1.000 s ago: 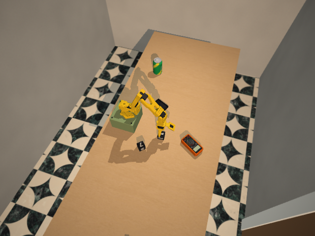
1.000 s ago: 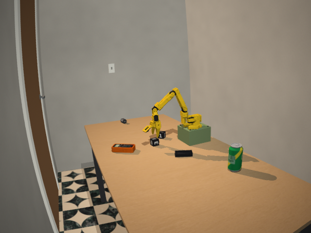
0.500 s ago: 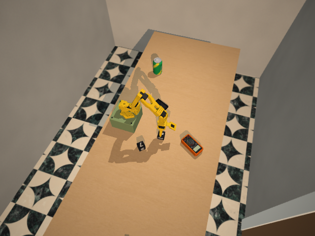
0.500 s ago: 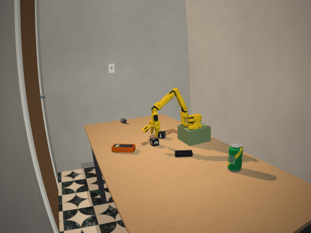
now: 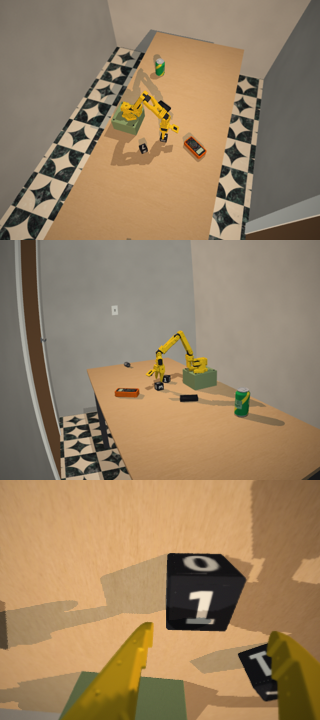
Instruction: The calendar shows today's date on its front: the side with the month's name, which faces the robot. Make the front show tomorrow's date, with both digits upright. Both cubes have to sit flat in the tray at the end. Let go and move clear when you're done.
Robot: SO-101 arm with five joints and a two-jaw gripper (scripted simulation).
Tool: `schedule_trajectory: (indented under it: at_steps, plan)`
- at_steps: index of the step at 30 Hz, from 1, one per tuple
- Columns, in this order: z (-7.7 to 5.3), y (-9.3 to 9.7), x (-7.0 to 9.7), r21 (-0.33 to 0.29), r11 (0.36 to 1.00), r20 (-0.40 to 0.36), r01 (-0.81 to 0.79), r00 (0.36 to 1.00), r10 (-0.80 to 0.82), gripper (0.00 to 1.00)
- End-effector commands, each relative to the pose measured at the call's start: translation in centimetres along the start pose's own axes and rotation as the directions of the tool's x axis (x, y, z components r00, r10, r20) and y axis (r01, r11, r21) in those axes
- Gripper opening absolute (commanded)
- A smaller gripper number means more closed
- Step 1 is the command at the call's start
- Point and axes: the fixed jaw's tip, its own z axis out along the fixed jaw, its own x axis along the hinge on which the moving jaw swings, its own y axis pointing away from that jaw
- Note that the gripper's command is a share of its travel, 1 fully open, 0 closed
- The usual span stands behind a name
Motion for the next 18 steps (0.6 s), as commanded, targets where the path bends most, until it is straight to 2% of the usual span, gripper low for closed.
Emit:
schedule_trajectory:
  at_steps: [1, 5, 18]
  plan:
    - [0.5, 0.1, -0.2, 0.0, 1.0, 0.005, 0.0, 1.0, 0.0, 0.35]
    - [0.7, 0.1, -0.3, 0.0, 1.0, 0.005, 0.0, 1.0, 0.0, 0.35]
    - [2.8, 0.1, -0.3, 0.0, 1.0, 0.005, 0.0, 1.0, 0.0, 0.35]
